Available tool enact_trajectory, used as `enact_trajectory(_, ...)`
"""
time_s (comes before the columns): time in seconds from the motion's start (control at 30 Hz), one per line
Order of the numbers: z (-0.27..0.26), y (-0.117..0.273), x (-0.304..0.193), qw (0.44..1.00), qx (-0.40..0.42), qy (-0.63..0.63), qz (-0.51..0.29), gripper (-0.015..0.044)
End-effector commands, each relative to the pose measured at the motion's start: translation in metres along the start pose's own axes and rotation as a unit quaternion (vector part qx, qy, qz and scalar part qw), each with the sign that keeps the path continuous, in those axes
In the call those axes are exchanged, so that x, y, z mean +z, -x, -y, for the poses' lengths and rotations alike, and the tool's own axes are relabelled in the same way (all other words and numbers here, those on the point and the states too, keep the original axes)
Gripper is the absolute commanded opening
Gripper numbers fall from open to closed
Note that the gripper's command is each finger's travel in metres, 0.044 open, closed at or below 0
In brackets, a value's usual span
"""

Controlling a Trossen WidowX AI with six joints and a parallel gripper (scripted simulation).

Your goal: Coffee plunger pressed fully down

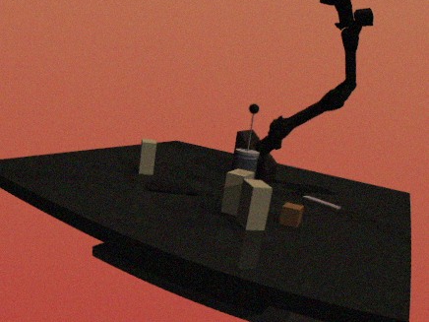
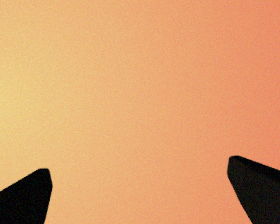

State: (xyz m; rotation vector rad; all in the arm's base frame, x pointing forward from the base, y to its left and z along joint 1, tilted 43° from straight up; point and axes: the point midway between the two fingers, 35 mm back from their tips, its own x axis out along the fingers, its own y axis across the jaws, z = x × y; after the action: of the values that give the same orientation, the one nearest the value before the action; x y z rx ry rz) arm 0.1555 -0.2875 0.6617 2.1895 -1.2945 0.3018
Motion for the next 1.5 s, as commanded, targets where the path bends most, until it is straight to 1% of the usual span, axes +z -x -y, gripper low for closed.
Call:
enact_trajectory(0.0,0.002,0.000,0.002,1.000,-0.004,0.007,0.003,0.0426)
enact_trajectory(0.03,0.005,-0.001,0.007,1.000,-0.011,0.020,0.009,0.0440)
enact_trajectory(0.13,0.022,-0.005,0.035,0.993,-0.056,0.095,0.039,0.0440)
enact_trajectory(0.23,0.051,-0.004,0.072,0.973,-0.123,0.185,0.069,0.0440)
enact_trajectory(0.3,0.070,0.000,0.100,0.947,-0.181,0.255,0.078,0.0440)
enact_trajectory(0.43,0.100,0.012,0.141,0.892,-0.273,0.352,0.073,0.0440)
enact_trajectory(0.63,0.132,0.033,0.182,0.817,-0.371,0.439,0.038,0.0440)
enact_trajectory(0.83,0.163,0.061,0.217,0.736,-0.456,0.500,-0.026,0.0440)
enact_trajectory(1.07,0.195,0.101,0.249,0.641,-0.528,0.541,-0.134,0.0440)
enact_trajectory(1.27,0.219,0.138,0.268,0.569,-0.556,0.554,-0.245,0.0440)
enact_trajectory(1.47,0.239,0.177,0.278,0.513,-0.547,0.554,-0.362,0.0440)
